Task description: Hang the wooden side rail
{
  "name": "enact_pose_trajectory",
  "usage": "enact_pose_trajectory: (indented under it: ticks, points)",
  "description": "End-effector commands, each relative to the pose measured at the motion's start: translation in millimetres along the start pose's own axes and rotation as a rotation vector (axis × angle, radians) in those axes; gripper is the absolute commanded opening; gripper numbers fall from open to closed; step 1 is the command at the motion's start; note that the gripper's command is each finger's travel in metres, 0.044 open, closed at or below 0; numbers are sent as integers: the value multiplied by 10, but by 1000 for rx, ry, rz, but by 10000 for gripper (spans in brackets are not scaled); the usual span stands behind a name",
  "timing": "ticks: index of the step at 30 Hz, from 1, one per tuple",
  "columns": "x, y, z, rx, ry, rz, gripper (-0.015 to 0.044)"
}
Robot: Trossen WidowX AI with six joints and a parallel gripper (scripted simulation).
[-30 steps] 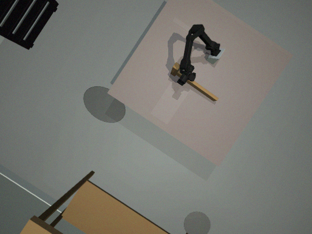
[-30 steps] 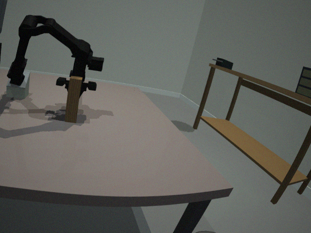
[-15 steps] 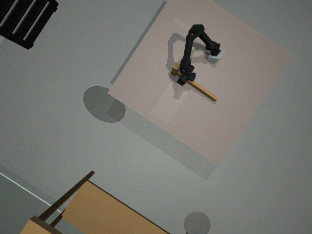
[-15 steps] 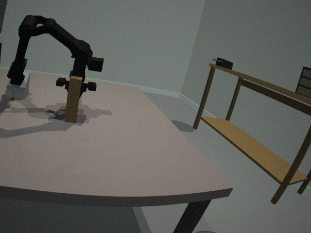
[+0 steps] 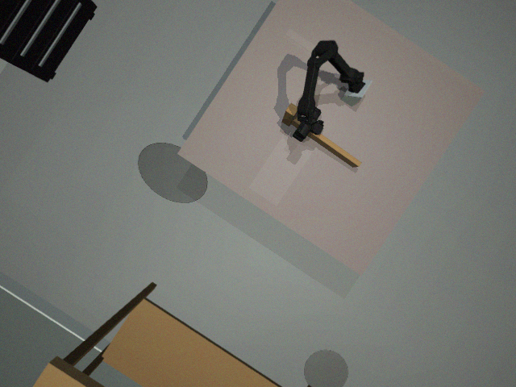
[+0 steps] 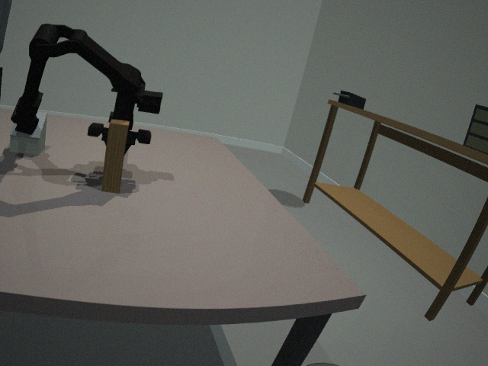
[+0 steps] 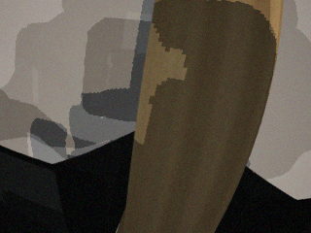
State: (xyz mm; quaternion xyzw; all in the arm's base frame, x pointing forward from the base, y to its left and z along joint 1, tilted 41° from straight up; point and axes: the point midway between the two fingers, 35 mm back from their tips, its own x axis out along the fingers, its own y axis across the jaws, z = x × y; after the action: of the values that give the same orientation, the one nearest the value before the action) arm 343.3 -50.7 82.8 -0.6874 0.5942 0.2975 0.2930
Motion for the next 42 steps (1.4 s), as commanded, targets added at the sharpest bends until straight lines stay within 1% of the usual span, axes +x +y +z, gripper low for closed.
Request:
enact_pose_trajectory:
  ticks: [1,42]
  points:
    - [-1,-9,-3,-1,5,-5,0]
    - [65,-9,-4,-1,6,-5,0]
